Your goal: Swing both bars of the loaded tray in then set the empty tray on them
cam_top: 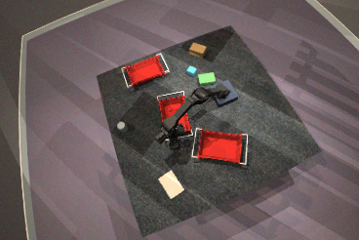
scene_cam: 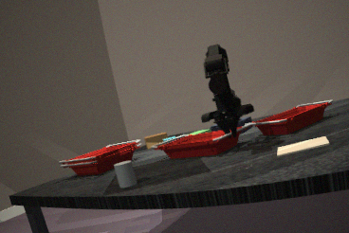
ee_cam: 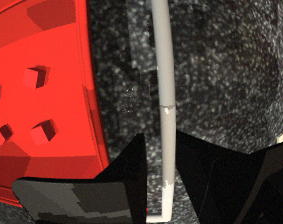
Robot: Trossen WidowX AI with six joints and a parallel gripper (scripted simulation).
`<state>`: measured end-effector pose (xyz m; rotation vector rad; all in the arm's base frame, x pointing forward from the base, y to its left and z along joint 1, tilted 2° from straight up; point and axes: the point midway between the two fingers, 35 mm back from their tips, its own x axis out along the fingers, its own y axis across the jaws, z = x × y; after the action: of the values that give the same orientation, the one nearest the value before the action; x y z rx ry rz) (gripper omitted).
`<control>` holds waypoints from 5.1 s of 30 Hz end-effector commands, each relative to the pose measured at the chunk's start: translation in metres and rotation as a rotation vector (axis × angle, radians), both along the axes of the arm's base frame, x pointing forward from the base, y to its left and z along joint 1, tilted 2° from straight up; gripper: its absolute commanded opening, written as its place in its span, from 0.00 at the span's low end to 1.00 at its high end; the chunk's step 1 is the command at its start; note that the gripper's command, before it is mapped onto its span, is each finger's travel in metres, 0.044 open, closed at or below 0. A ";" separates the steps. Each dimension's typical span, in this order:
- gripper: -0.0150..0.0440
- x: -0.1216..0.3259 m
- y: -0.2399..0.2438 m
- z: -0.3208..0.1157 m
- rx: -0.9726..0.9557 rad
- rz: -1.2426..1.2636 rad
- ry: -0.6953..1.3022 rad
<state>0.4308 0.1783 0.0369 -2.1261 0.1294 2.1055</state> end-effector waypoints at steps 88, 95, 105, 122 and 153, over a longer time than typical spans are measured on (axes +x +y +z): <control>0.39 -0.030 -0.239 0.062 0.009 -1.916 0.046; 0.39 -0.053 -0.285 0.052 0.021 -2.504 0.059; 0.39 -0.084 -0.329 0.040 0.039 -3.141 0.071; 0.39 -0.082 -0.329 0.010 0.039 -3.141 0.071; 0.39 -0.073 -0.269 0.008 0.040 -3.141 0.081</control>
<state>0.3581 -0.1006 0.0506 0.1306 1.5487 -0.1237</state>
